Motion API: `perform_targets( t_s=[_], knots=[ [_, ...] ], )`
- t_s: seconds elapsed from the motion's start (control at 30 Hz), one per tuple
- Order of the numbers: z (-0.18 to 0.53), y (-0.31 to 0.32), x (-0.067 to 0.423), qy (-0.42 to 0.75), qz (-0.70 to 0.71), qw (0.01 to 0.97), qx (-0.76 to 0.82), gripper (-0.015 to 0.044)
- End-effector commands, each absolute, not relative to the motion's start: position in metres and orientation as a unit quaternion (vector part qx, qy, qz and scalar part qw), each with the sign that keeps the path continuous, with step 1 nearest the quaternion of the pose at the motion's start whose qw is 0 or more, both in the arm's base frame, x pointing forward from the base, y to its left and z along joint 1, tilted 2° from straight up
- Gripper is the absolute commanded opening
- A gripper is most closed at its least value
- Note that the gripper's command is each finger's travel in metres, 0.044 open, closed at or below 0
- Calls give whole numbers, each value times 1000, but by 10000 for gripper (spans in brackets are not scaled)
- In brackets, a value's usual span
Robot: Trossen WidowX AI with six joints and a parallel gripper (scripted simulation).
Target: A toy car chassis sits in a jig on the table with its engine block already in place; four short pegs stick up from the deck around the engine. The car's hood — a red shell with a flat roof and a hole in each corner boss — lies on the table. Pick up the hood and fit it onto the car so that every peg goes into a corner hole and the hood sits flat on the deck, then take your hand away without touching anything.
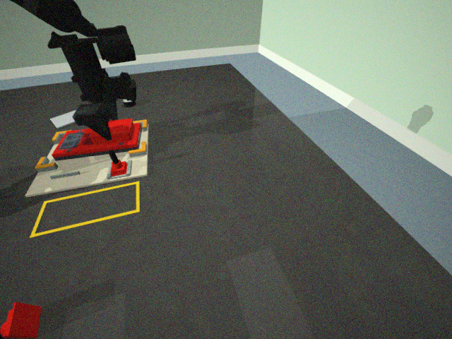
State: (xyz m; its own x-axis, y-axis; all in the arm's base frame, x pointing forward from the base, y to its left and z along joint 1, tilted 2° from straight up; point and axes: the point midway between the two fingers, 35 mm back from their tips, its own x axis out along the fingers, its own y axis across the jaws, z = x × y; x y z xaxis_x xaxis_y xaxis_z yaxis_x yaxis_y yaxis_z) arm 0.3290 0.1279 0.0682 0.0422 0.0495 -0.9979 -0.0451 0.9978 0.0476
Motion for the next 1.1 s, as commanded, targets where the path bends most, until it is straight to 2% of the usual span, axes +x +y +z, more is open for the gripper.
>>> perform_targets(
  t_s=[0.0, 0.27, 1.07],
  knots=[
    [75, 128, 329, 691, 33, 722, 1, 440],
    [139, 124, 325, 689, 33, 724, 2, 440],
    [139, 124, 325, 689, 33, 724, 2, 440]
  ],
)
